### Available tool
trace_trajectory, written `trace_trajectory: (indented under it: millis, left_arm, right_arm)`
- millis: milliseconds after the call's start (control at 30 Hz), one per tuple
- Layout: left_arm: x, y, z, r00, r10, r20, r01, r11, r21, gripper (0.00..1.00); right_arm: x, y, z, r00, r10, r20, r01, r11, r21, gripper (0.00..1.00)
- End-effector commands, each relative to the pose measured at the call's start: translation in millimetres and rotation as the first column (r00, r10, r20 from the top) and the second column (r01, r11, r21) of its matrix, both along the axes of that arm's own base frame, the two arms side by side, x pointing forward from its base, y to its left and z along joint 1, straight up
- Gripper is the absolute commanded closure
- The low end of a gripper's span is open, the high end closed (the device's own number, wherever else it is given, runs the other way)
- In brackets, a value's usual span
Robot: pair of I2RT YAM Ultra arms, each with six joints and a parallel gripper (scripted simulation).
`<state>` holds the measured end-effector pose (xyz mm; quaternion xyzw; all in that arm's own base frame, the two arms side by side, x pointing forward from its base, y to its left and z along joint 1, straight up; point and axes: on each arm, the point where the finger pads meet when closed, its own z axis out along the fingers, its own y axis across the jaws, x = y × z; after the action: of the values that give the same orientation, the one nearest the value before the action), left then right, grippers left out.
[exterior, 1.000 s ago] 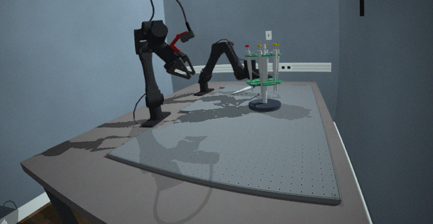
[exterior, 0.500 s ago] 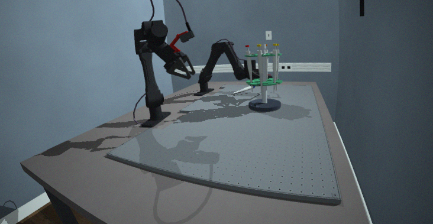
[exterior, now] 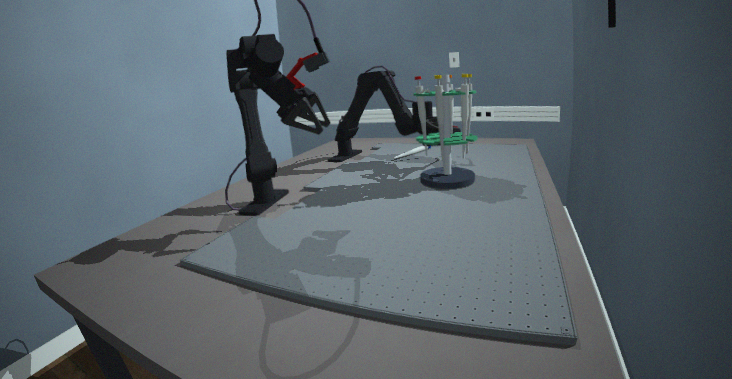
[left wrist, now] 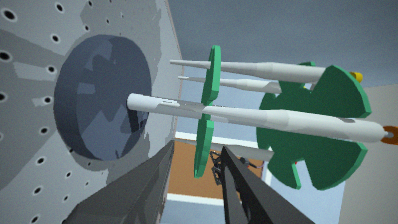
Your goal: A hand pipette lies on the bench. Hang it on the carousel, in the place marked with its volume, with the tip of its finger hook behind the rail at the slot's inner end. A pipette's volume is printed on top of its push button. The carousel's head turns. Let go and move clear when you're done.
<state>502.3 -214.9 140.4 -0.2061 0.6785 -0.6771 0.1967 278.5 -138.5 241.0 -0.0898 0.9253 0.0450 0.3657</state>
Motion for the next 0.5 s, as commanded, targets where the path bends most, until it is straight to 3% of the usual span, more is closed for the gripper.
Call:
trace_trajectory:
  millis: [0,333,367,467]
  left_arm:
    - [7.0,2.0,13.9,0.999,0.000,0.042,0.000,1.000,0.002,0.51]
    - [7.0,2.0,13.9,0.999,0.000,0.042,0.000,1.000,0.002,0.51]
    - [4.1,6.3,25.7,0.997,0.002,0.075,-0.001,1.000,-0.002,0.51]
    - [-6.9,13.9,13.5,0.999,0.001,0.045,-0.001,1.000,0.003,0.51]
  right_arm:
    - [4.6,-3.8,11.9,0.999,0.005,0.042,-0.005,1.000,-0.018,0.00]
    - [4.6,-3.8,11.9,0.999,0.005,0.042,-0.005,1.000,-0.018,0.00]
    - [4.6,-3.8,11.9,0.999,0.005,0.042,-0.005,1.000,-0.018,0.00]
    - [4.6,-3.8,11.9,0.999,0.005,0.042,-0.005,1.000,-0.018,0.00]
